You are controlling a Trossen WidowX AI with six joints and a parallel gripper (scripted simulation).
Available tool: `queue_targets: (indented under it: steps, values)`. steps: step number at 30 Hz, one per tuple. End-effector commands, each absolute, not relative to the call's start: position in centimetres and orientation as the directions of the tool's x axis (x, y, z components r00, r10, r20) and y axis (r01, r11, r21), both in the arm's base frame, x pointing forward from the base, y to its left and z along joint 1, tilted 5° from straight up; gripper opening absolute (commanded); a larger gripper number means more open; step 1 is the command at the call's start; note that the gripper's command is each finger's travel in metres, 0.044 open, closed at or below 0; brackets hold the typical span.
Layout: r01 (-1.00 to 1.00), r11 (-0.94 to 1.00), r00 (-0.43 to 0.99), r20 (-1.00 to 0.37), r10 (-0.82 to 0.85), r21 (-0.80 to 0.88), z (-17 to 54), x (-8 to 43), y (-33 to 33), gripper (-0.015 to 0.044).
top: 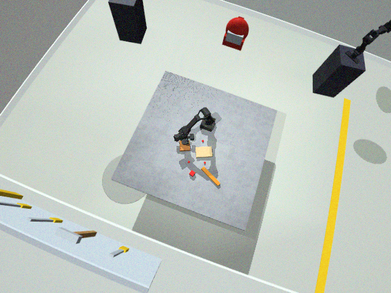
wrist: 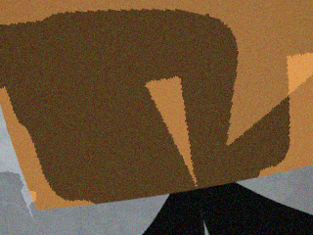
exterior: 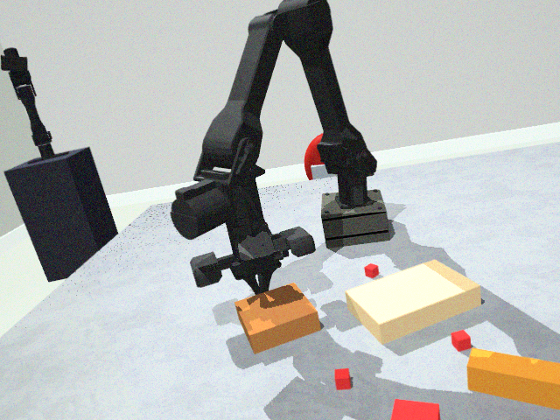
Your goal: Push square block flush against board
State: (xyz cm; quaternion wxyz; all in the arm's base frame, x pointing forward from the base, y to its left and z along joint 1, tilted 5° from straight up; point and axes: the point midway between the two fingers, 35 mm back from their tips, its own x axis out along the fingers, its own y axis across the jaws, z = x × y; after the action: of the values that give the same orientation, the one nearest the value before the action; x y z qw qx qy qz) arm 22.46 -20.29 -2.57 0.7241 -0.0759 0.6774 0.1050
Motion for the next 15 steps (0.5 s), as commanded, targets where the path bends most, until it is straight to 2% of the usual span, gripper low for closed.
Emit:
queue_targets:
  steps: [1, 15]
  values:
    - [-0.255, 0.966, 0.061, -0.997, 0.056, 0.039, -2.63, 22.89, -19.97, 0.0]
    - [-0.255, 0.966, 0.062, -0.996, 0.057, 0.039, -2.57, 23.7, -19.6, 0.0]
